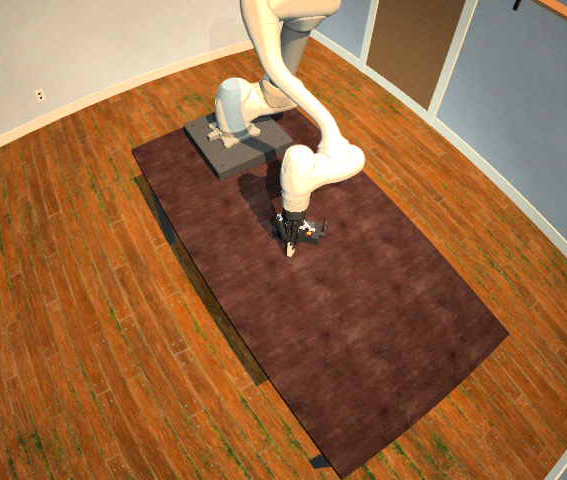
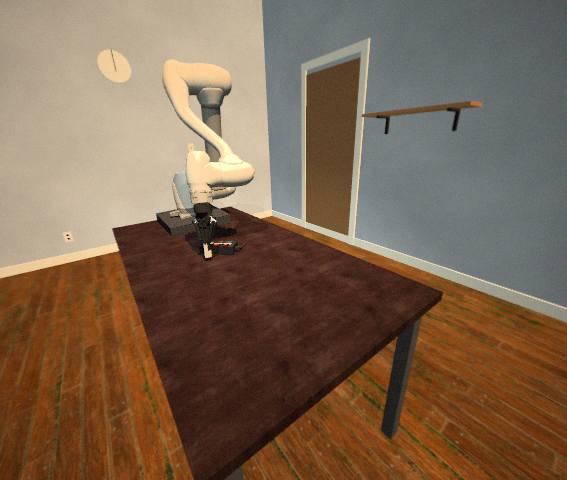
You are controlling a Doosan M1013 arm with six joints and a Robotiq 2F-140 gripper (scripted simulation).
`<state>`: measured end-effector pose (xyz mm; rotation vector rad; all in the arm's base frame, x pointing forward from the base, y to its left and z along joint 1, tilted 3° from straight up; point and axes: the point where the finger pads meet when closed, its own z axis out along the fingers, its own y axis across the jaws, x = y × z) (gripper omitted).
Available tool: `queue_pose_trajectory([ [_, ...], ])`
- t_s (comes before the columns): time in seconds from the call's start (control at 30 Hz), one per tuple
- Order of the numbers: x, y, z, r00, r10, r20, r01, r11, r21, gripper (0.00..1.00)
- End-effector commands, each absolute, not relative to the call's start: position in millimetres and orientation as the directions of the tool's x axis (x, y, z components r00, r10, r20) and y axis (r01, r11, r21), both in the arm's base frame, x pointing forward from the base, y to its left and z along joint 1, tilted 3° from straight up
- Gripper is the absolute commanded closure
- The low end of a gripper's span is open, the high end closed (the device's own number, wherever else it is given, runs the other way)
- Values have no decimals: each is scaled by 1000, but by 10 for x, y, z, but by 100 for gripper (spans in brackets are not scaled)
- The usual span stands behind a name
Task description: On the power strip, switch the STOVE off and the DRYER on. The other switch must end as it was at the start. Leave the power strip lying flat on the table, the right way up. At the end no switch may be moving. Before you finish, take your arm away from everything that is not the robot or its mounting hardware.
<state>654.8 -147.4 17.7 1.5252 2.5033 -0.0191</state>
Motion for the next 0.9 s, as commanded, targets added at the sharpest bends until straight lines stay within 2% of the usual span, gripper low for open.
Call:
queue_pose_trajectory([
  [0.0, 6548, -1474, 178, -443, 877, -185, 880, 464, 98, 100],
  [0.63, 6549, -1474, 188, -443, 877, -185, 880, 464, 98, 100],
  [0.77, 6553, -1473, 364, -442, 878, -185, 880, 464, 97, 100],
  [0.87, 6536, -1456, 886, -442, 878, -185, 880, 464, 97, 100],
])
